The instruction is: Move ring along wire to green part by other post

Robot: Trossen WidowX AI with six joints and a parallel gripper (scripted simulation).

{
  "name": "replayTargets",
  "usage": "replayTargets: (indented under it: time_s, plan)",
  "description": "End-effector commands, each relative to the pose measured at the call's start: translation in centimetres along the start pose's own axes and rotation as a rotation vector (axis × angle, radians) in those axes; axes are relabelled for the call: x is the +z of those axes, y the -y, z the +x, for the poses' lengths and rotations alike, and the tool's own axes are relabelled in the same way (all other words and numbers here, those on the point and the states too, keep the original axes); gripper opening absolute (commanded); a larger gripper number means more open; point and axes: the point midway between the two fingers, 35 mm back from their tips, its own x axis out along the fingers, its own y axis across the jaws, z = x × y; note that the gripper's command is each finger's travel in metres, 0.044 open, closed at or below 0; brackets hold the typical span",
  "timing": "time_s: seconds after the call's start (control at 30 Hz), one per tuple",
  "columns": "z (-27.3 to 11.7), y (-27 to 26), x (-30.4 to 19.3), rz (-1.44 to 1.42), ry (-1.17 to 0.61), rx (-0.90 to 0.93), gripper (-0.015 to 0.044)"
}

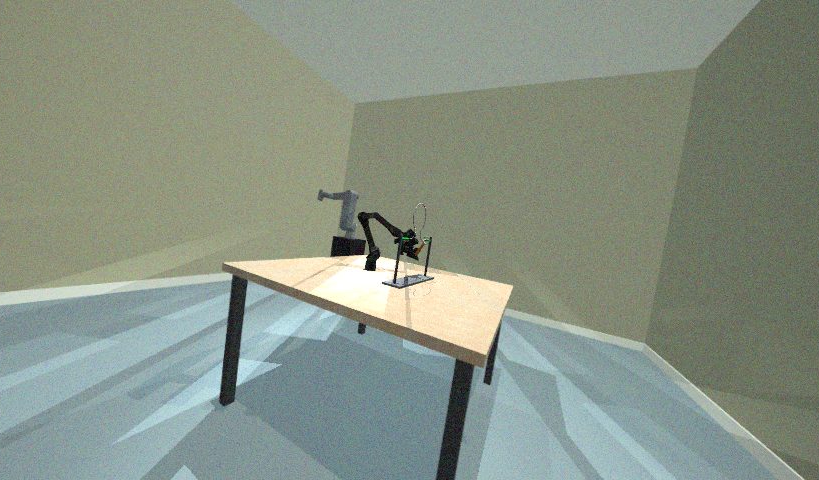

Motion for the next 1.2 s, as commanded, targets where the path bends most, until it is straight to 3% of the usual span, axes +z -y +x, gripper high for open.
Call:
replayTargets:
  time_s: [0.0,1.17]
  plan:
    - [-0.1,-0.4,0.1,0.003,0.004,-0.001,-0.015]
    - [0.6,-1.1,-1.1,0.003,0.005,-0.001,-0.015]
